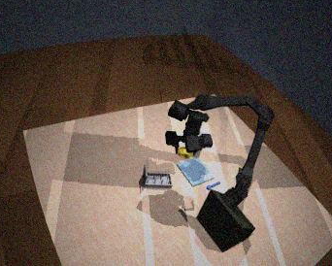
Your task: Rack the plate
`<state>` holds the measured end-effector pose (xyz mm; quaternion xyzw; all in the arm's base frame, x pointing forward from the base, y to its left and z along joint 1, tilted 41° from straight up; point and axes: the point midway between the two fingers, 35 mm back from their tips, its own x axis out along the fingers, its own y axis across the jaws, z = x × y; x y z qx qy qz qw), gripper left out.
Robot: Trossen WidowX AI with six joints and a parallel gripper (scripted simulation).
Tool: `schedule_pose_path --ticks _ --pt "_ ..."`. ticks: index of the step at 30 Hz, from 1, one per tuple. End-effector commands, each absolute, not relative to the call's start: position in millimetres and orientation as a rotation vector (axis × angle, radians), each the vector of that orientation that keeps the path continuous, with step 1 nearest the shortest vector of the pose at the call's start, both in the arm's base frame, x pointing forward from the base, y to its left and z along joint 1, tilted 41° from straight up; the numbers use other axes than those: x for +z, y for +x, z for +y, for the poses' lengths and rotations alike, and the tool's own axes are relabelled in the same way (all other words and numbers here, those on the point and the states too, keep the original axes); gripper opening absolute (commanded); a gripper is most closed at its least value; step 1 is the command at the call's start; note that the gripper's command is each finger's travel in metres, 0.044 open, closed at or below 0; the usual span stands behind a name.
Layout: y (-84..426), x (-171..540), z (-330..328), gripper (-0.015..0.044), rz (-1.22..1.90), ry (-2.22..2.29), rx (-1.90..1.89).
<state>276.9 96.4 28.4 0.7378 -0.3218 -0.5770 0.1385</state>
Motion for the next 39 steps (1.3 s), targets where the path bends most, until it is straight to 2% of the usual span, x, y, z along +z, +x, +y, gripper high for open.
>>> schedule_pose_path --ticks 1,39 --pt "275.7 24.8 95.0 0.0 -0.921 2.122 -1.695" --pt "271.5 -74.7 40.9 0.0 -1.215 2.314 -2.811"
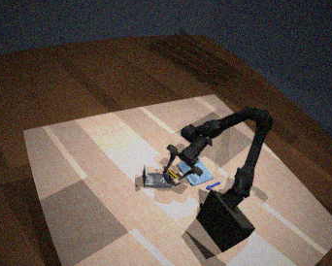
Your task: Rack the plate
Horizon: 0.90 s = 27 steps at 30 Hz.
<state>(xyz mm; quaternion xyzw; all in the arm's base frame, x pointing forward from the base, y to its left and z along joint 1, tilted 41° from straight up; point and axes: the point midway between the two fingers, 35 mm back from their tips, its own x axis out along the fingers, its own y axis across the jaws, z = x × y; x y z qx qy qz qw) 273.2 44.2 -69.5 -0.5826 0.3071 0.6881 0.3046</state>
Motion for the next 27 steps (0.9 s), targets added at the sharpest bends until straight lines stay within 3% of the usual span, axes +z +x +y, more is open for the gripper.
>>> schedule_pose_path --ticks 1,27 --pt "271.8 -75.9 39.8 0.0 0.762 -1.455 1.777" --pt "280.9 -79.0 4.7 0.0 0.41 -1.068 1.358"
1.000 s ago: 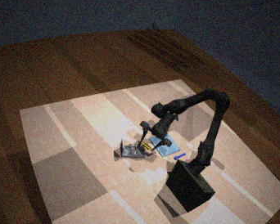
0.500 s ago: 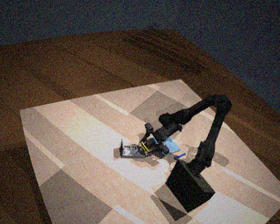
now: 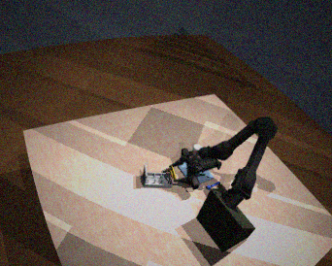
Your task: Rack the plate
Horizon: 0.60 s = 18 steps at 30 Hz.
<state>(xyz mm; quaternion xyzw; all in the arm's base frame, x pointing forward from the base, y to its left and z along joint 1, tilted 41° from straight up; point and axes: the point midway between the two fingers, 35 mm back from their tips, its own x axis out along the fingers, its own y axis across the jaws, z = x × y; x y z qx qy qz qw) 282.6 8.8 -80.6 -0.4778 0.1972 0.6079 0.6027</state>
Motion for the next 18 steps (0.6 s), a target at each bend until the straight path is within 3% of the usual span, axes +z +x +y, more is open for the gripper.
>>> schedule_pose_path --ticks 1,18 --pt "281.0 -78.1 2.9 0.0 0.395 -1.057 1.34" --pt "284.8 -80.0 3.8 0.0 0.35 -1.026 1.279"
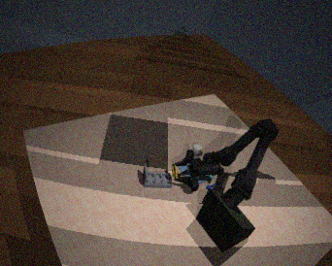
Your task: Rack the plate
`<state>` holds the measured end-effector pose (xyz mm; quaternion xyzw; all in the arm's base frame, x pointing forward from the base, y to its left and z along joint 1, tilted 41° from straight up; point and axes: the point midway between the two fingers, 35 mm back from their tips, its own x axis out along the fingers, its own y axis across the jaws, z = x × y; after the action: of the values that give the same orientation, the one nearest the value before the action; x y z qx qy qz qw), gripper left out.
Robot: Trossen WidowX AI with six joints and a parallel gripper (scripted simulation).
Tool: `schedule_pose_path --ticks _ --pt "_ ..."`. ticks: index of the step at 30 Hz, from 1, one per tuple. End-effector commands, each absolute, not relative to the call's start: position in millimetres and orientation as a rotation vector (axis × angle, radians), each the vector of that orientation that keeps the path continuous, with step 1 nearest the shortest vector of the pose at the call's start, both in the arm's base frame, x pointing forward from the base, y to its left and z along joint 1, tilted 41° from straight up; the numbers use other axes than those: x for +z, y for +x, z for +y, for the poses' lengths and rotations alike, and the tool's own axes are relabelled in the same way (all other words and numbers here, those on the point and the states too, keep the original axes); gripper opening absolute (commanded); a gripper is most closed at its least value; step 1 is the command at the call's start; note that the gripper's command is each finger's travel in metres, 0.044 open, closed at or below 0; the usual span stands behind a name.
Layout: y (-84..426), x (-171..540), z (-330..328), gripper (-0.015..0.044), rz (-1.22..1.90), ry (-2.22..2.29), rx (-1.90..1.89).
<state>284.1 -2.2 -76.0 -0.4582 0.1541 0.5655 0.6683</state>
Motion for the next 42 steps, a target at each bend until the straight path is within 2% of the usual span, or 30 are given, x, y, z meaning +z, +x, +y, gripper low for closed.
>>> schedule_pose_path --ticks 1,22,42 --pt "285.9 -81.7 6.2 0.0 0.351 -1.026 1.279" --pt "294.9 -98.8 28.0 0.0 0.338 -1.034 1.284" --pt "294.8 -114.7 16.9 0.0 0.346 -1.03 1.288"
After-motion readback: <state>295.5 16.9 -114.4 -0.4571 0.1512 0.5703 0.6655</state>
